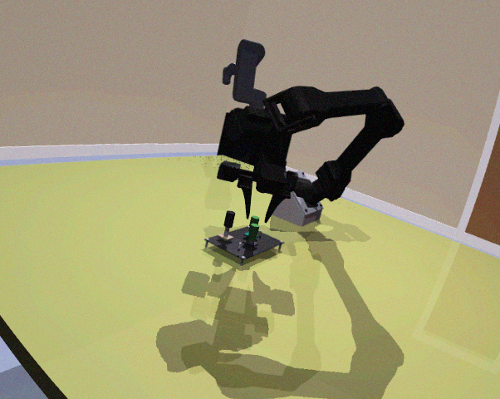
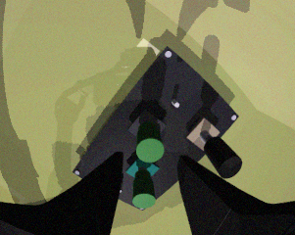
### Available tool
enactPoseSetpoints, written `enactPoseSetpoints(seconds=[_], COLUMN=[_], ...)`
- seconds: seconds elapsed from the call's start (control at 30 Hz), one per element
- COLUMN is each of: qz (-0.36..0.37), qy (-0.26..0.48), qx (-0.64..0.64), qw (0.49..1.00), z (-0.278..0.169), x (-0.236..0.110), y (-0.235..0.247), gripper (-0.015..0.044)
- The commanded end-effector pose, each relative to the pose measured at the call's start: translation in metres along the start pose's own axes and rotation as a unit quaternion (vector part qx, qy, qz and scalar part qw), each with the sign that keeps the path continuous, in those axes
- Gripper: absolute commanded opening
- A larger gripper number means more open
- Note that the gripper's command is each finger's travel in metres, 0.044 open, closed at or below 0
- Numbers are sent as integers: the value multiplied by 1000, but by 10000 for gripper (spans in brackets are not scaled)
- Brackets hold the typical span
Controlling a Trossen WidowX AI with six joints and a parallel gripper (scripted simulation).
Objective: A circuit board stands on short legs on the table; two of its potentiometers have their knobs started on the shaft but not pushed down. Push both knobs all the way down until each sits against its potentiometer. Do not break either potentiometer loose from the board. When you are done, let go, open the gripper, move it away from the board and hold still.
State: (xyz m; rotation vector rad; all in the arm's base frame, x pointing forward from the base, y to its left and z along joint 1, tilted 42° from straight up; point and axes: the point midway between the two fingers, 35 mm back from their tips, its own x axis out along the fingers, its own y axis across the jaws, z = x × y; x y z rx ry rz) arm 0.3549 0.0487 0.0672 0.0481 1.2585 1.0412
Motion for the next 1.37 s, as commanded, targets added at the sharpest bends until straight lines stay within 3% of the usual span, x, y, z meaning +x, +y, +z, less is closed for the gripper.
enactPoseSetpoints(seconds=[0.0,0.23,0.57,1.33], qz=[-2,-24,-2,-1], qy=[-4,-33,5,6], qx=[2,5,-1,-1], qw=[1000,999,1000,1000], z=[-1,-22,-147,-149], x=[-2,-24,-26,-26], y=[-1,-5,54,55], gripper=[262,440,440,440])
